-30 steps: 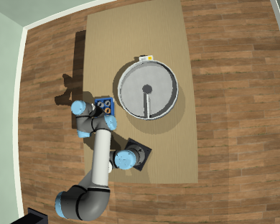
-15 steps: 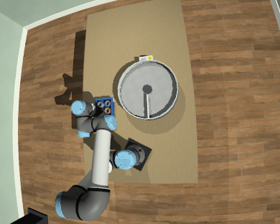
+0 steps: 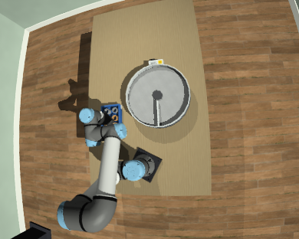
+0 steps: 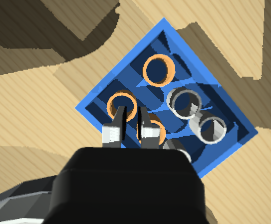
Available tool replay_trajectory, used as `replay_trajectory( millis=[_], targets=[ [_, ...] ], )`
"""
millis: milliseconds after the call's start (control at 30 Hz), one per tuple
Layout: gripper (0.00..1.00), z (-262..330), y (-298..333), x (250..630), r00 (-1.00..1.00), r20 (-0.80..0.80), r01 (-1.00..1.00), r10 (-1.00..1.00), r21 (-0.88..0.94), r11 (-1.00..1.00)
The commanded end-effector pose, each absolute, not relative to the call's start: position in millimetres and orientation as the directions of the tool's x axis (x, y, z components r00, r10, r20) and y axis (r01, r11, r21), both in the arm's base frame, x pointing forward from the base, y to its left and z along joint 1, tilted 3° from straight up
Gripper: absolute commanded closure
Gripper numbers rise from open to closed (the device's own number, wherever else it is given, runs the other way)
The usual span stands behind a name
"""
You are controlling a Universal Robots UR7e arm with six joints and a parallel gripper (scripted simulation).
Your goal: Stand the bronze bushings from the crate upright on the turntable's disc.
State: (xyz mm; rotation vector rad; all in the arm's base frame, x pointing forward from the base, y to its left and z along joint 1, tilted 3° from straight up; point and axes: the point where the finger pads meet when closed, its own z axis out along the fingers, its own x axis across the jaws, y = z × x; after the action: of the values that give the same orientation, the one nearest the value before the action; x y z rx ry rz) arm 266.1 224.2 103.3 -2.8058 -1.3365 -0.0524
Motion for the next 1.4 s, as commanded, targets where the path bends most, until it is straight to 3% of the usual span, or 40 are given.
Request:
replay_trajectory(
  millis=[0, 1367],
  targets=[
    [0.64, 80.2, 226.0, 268.0, 0.63, 0.047, 0.777, 0.775, -0.014, -0.63],
    [0.64, 70.7, 226.5, 268.2, 0.63, 0.047, 0.777, 0.775, -0.014, -0.63]
  ],
)
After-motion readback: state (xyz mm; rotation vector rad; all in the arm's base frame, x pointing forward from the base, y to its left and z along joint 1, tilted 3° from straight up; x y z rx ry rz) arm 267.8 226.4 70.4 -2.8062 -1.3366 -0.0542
